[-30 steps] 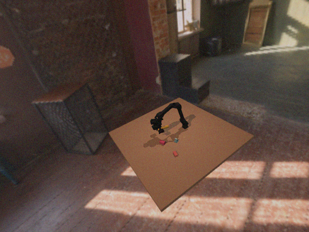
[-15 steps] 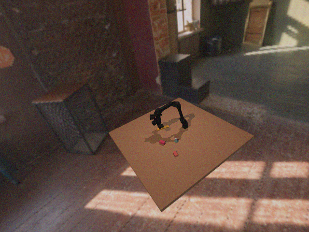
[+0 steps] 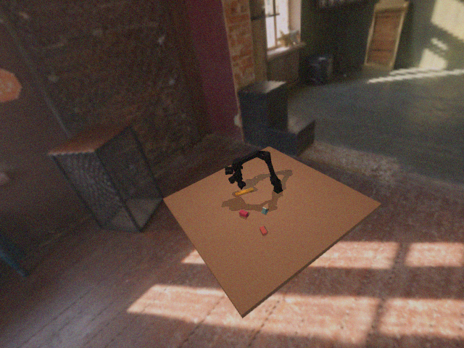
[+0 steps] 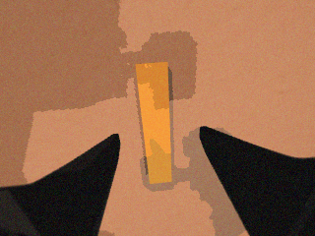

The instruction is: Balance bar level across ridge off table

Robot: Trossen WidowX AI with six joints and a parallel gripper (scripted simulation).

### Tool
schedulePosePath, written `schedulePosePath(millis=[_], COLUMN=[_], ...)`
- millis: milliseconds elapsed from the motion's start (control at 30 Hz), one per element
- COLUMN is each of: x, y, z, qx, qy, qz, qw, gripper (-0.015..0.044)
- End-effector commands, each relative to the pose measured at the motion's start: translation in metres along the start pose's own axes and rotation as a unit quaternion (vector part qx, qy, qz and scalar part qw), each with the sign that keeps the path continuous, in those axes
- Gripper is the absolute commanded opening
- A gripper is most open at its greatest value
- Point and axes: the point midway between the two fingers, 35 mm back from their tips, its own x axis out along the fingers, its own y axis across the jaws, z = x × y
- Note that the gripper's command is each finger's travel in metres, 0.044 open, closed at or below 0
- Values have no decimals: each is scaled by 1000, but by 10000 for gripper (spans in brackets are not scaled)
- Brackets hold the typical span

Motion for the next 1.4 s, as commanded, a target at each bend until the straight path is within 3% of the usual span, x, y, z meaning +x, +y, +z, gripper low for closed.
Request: schedulePosePath(millis=[0,133,1367], x=[18,39,66], y=[0,0,1], z=[-2,-3,-3], qx=[-1,-1,-1], qy=[4,4,4], qz=[6,6,6], qw=[1000,1000,1000], gripper=[315,315,315])
